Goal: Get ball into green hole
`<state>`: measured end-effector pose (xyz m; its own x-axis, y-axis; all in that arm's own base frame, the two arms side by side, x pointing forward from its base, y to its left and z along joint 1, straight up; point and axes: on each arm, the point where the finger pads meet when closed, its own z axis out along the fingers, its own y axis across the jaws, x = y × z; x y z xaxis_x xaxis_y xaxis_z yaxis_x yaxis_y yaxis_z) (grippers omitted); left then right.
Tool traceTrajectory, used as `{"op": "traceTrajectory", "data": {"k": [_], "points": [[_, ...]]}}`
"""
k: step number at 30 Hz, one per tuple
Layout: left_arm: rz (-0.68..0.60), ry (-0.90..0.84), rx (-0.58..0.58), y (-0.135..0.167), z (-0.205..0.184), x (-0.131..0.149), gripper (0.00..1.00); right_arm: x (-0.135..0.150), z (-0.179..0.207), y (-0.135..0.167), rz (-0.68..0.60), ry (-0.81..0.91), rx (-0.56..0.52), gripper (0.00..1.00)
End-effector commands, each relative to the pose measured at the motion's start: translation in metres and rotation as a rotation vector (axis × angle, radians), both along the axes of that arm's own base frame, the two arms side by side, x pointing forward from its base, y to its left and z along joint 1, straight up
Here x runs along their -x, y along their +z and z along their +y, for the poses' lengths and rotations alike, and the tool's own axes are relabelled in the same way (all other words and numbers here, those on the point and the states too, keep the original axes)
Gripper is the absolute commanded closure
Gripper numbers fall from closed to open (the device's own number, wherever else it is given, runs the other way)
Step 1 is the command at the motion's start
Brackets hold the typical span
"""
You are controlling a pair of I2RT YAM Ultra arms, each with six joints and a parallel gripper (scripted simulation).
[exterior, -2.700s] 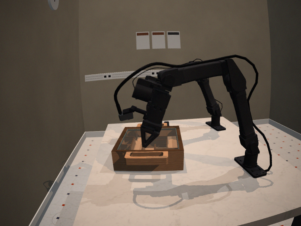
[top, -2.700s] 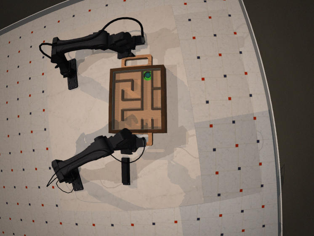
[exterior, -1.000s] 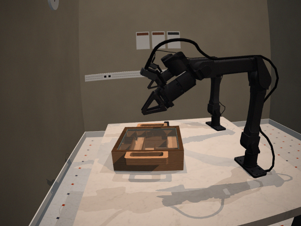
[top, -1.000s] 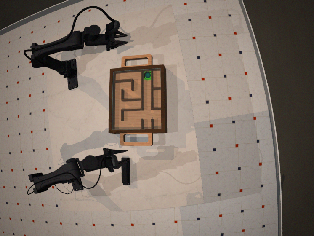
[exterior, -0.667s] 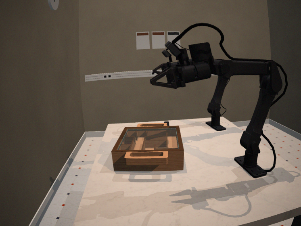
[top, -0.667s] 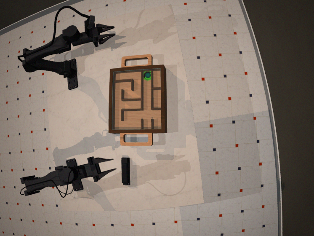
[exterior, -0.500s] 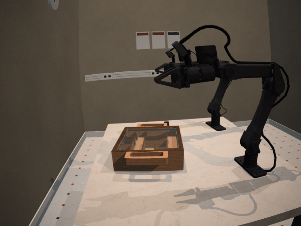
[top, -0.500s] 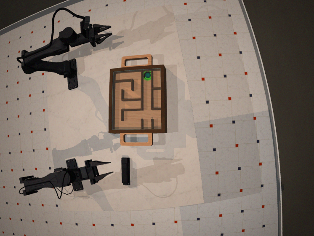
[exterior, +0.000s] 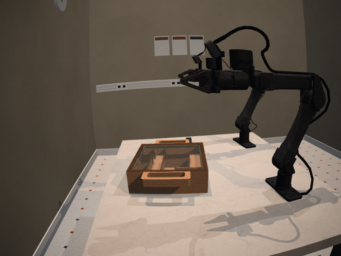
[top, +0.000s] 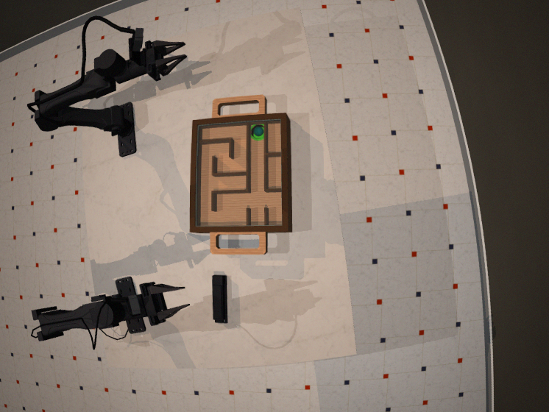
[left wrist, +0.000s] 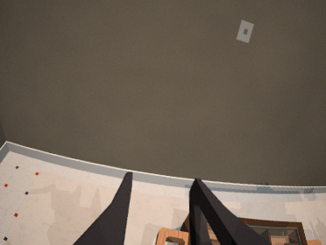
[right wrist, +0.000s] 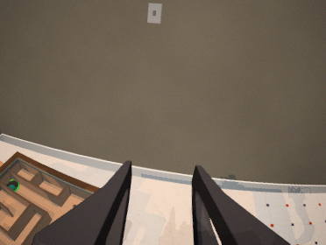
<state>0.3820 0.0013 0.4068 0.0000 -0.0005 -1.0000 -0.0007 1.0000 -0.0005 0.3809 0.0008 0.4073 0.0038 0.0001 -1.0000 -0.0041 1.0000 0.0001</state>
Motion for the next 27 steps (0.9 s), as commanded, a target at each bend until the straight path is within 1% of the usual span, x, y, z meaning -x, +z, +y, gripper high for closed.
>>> {"op": "traceTrajectory", "data": {"k": [1,3,9,11,12,13,14,15,16,22,27], "points": [[-0.039,0.006,-0.010,0.019,0.001,0.009,0.61,0.008,0.003,0.022,-0.044,0.002,-0.011,0.61],[-0.043,0.004,-0.011,0.022,0.000,0.009,0.61,0.006,0.002,0.022,-0.041,-0.004,-0.011,0.61],[-0.029,-0.002,-0.011,0.017,-0.002,0.005,0.61,-0.004,0.001,0.012,-0.012,-0.008,-0.006,0.61],[-0.029,-0.002,-0.011,0.017,-0.002,0.005,0.61,-0.004,0.001,0.012,-0.012,-0.008,-0.006,0.61],[-0.014,0.000,-0.011,0.010,-0.001,0.003,0.61,0.000,-0.001,0.008,-0.006,-0.013,-0.003,0.61],[-0.024,-0.004,-0.011,0.015,-0.003,0.004,0.61,-0.007,-0.001,0.009,-0.001,-0.012,-0.004,0.61],[-0.022,-0.005,-0.011,0.015,-0.003,0.003,0.61,0.000,0.000,0.014,-0.018,-0.011,-0.004,0.61],[-0.020,-0.006,-0.011,0.014,-0.003,0.003,0.61,0.003,0.000,0.009,-0.011,-0.010,-0.003,0.61],[-0.018,-0.007,-0.011,0.013,-0.004,0.002,0.61,0.005,0.001,0.013,-0.021,-0.008,-0.002,0.61],[-0.006,-0.013,-0.011,0.009,-0.006,-0.002,0.61,0.004,0.001,0.006,-0.005,-0.006,0.004,0.61],[-0.029,0.003,-0.011,0.017,0.000,0.006,0.61,0.003,0.001,0.001,0.005,-0.005,0.008,0.61]]}}
